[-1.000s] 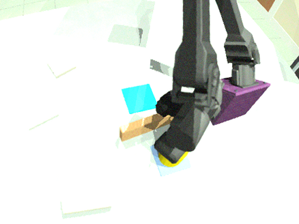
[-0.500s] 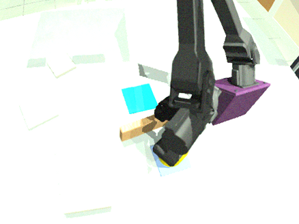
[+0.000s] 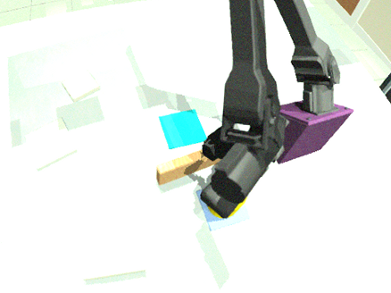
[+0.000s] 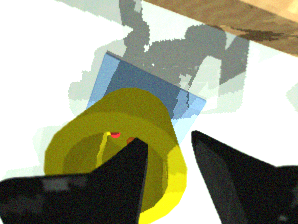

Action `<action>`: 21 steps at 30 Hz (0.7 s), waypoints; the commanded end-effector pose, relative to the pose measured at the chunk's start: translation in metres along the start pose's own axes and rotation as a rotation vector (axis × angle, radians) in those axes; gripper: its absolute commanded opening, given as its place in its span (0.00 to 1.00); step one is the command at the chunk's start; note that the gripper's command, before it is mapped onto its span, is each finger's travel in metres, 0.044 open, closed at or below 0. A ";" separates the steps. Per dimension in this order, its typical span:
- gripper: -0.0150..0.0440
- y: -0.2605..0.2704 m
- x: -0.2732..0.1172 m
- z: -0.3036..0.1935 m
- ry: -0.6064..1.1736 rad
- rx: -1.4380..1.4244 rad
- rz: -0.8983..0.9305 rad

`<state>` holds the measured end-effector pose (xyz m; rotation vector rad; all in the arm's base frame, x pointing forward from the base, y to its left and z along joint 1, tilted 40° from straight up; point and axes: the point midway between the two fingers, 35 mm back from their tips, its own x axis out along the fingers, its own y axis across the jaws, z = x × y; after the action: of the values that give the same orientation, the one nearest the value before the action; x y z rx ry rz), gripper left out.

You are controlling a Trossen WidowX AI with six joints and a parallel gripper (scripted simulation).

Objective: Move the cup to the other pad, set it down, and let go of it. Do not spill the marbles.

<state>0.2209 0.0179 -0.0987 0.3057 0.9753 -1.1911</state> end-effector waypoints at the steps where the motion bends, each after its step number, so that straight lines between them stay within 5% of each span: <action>1: 0.47 0.000 0.000 0.000 0.000 0.000 0.000; 21: 0.25 0.000 -0.001 0.000 0.000 0.000 0.000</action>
<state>0.2209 0.0179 -0.0987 0.3057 0.9753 -1.1910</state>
